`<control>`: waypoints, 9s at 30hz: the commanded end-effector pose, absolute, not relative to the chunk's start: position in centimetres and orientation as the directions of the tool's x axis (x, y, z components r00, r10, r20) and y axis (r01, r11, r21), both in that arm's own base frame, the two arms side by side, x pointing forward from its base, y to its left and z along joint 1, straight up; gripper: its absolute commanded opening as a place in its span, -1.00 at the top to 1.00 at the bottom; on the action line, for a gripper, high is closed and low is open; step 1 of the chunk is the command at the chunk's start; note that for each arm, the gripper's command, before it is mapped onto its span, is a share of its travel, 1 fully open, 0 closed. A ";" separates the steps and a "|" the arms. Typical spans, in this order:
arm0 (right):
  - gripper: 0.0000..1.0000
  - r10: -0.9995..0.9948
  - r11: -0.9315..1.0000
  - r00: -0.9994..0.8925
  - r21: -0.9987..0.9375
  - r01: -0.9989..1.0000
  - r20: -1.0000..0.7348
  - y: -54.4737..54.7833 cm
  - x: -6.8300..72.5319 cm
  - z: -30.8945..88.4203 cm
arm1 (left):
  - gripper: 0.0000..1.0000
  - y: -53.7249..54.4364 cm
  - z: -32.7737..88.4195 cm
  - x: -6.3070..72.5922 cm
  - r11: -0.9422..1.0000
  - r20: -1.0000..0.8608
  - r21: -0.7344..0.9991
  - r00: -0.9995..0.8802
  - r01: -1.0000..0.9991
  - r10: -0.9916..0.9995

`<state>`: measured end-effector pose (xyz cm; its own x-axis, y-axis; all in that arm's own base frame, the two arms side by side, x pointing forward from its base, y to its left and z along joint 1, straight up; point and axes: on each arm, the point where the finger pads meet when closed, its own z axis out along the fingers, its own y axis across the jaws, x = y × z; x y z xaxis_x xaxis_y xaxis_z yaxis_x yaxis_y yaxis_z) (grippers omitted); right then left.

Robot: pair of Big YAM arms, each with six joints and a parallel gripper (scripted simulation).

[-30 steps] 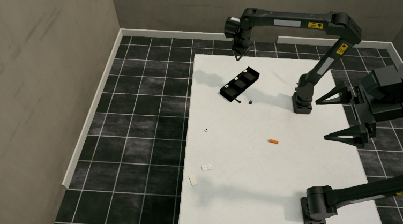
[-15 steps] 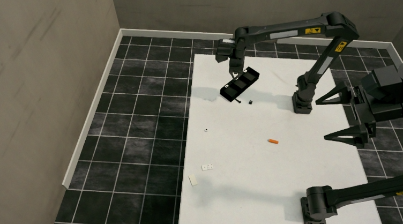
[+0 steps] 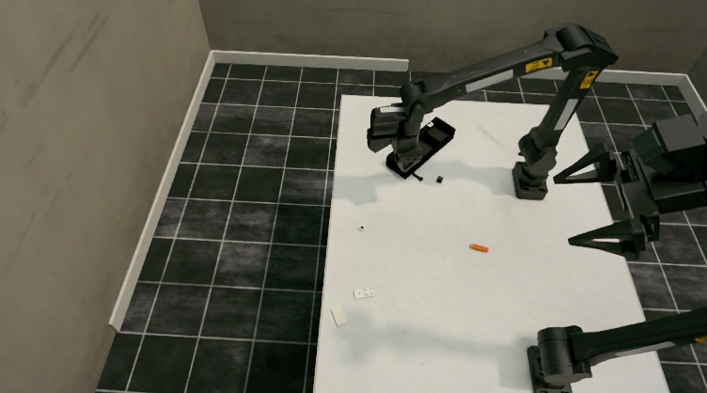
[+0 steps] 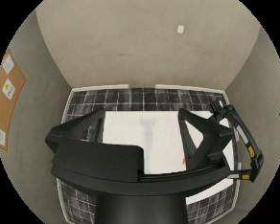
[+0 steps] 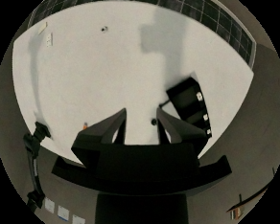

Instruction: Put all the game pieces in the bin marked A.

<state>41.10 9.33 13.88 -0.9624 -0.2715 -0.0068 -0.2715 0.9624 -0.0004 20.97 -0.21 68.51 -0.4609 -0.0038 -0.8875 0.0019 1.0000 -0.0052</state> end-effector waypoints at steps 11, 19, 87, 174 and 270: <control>0.21 -0.280 0.960 -0.959 0.005 -0.281 -0.052 19.4 45.4 12.8 | -1.00 0.0 69.8 19.8 1.000 -0.901 0.000 -0.434 0.000 0.000; 0.21 -0.280 0.960 -0.959 0.008 -0.281 -0.045 25.8 46.6 11.0 | -1.00 0.0 69.8 19.8 1.000 -0.901 0.000 -0.434 0.000 0.000; 0.21 -0.281 0.959 -0.959 0.019 -0.282 -0.042 42.4 49.9 7.0 | -1.00 0.0 69.8 19.8 1.000 -0.901 0.000 -0.434 0.000 0.000; 0.60 -0.280 0.960 -0.959 0.015 -0.281 -0.035 41.9 50.2 0.0 | -1.00 0.0 69.8 19.8 1.000 -0.901 0.000 -0.434 0.000 0.000; 0.60 -0.280 0.960 -0.959 0.005 -0.280 -0.039 19.3 44.8 6.5 | -1.00 0.0 69.8 19.8 1.000 -0.901 0.000 -0.434 0.000 0.000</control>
<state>44.77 20.43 5.74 -0.9657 -0.2592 -0.0135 -0.2592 0.9658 0.0017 20.97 -0.21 68.51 -0.4609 -0.0038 -0.8875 0.0019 1.0000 -0.0052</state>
